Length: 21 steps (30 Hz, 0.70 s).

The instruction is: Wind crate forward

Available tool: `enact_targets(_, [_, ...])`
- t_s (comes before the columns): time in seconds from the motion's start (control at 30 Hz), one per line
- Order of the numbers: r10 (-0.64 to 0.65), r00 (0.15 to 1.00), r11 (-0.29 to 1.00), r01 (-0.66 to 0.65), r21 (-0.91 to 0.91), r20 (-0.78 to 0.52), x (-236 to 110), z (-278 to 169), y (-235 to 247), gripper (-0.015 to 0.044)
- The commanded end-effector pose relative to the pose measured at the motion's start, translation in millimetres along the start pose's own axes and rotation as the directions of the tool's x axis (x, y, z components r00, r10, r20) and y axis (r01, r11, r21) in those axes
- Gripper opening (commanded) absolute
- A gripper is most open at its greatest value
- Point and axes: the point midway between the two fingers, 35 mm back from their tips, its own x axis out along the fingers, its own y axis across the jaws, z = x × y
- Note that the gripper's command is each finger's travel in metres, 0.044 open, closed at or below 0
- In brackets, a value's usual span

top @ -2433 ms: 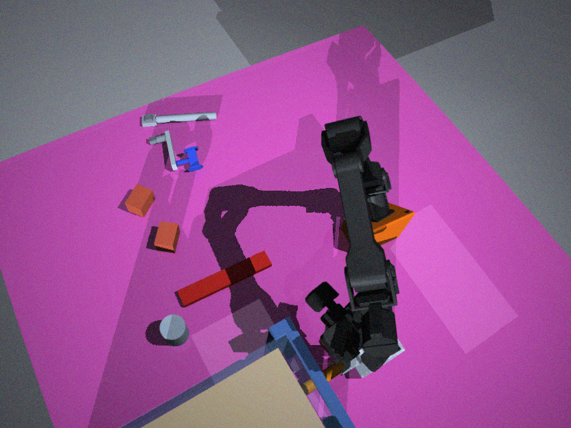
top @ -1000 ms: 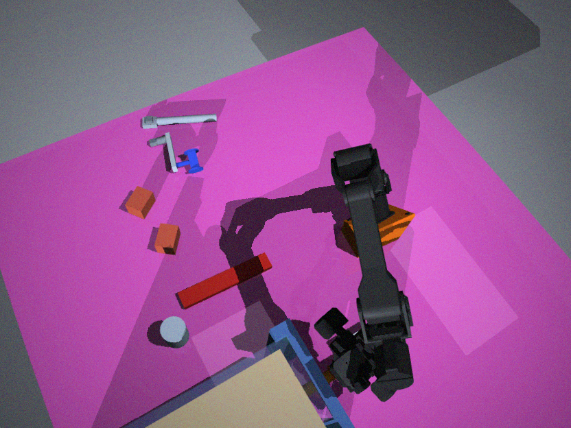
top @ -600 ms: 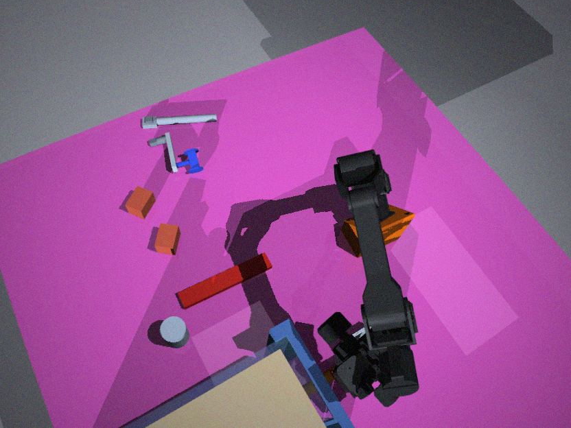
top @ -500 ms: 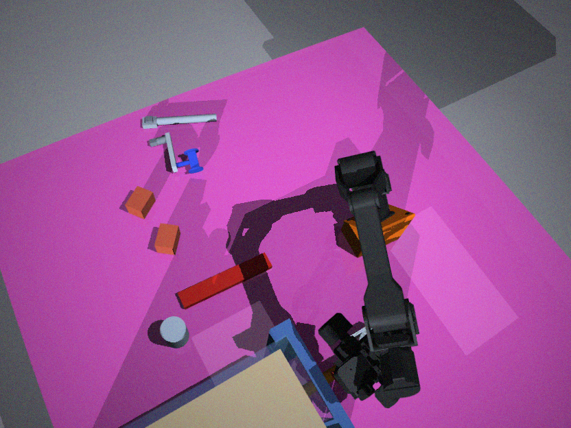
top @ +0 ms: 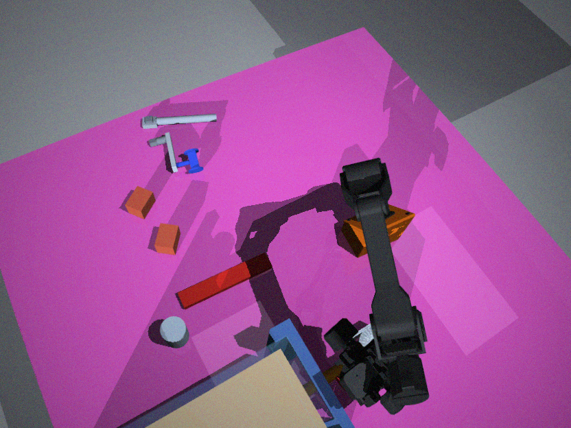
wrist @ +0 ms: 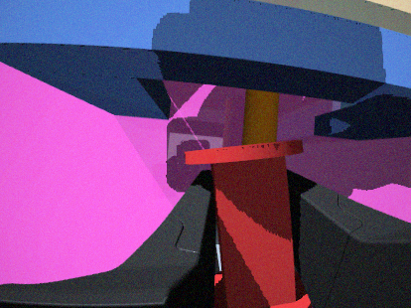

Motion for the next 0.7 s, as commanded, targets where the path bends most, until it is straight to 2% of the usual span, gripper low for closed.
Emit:
enact_targets(0.0, [0.051,0.999,0.999,-0.051,0.004,-0.005,-4.0,-5.4,23.7,0.0000])
enact_targets(0.67, [0.053,0.999,0.999,-0.053,0.004,-0.006,-10.0,-14.7,45.9,0.0000])
